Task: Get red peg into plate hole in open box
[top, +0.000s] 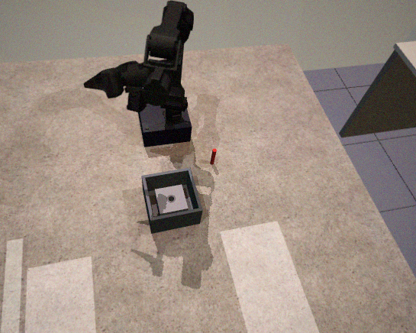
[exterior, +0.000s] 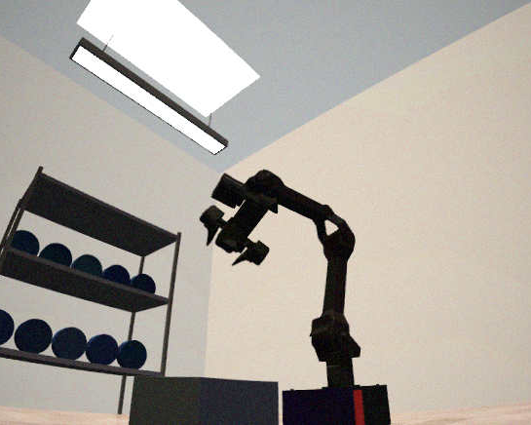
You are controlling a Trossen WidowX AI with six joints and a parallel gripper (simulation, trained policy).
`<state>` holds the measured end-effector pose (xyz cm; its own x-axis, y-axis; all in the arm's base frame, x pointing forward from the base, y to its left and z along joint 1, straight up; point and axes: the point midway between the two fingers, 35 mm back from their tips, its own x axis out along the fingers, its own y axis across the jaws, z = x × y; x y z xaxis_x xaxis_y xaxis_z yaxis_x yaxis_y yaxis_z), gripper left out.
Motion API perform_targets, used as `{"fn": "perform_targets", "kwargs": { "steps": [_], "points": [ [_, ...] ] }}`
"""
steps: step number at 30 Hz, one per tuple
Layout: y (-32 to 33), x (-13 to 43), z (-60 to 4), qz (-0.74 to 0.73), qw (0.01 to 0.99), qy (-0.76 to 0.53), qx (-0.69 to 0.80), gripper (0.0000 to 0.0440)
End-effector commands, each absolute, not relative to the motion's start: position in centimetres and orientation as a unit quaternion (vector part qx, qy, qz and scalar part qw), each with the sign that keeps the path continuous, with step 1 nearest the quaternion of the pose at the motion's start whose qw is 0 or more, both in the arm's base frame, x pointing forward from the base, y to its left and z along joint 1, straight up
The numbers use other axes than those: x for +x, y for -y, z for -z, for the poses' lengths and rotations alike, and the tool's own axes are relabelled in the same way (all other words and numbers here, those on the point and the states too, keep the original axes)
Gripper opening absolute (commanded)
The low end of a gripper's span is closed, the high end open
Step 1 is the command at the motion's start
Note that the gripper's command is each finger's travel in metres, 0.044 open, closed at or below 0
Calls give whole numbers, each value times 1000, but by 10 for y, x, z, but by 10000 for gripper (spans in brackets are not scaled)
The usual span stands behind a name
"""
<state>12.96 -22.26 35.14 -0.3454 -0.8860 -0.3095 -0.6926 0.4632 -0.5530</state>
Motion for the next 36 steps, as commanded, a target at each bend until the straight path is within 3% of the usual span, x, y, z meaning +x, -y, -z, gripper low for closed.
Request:
{"fn": "perform_targets", "kwargs": {
  "steps": [1, 4, 20, 36],
  "points": [
    [222, 133, -350, 173, 305, -798, -491, 417],
    [216, 148, -341, 186, 348, -777, -491, 440],
    [132, 213, -263, 209, 576, -673, -414, 440],
    [26, 206, -177, 231, 691, -658, -191, 440]
  ]
}}
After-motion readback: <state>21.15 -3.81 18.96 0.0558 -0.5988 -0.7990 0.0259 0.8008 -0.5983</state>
